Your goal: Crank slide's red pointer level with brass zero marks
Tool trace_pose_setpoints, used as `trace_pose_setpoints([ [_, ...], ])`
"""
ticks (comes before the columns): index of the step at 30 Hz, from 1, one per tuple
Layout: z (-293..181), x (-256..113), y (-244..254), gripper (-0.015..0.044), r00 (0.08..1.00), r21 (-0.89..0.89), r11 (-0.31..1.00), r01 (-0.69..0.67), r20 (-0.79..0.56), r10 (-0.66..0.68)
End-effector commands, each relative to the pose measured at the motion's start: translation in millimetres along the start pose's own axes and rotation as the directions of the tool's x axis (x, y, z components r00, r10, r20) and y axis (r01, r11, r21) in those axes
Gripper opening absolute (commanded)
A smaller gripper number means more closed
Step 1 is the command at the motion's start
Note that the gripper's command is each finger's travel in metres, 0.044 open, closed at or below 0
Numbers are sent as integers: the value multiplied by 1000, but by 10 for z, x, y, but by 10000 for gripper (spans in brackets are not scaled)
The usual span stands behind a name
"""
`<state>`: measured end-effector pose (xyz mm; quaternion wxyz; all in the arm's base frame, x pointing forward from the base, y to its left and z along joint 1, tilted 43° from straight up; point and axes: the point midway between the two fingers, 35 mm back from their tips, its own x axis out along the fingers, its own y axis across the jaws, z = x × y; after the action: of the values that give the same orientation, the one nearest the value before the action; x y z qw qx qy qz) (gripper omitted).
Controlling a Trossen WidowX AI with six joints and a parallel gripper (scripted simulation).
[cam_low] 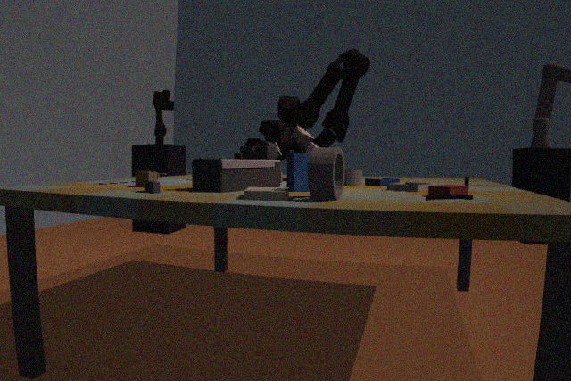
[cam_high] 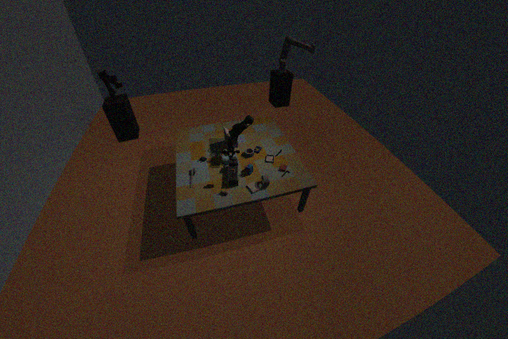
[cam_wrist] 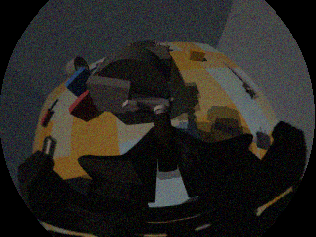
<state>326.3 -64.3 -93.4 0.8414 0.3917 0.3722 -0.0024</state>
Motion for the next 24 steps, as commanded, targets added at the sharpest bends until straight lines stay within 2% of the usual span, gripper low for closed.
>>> trace_pose_setpoints([
  [1, 32, -34, -24, 0, 1000, 5, 1000, 1, 5, -1],
  [24, 51, -47, -23, 0, 1000, 3, 1000, 4, 4, -4],
])
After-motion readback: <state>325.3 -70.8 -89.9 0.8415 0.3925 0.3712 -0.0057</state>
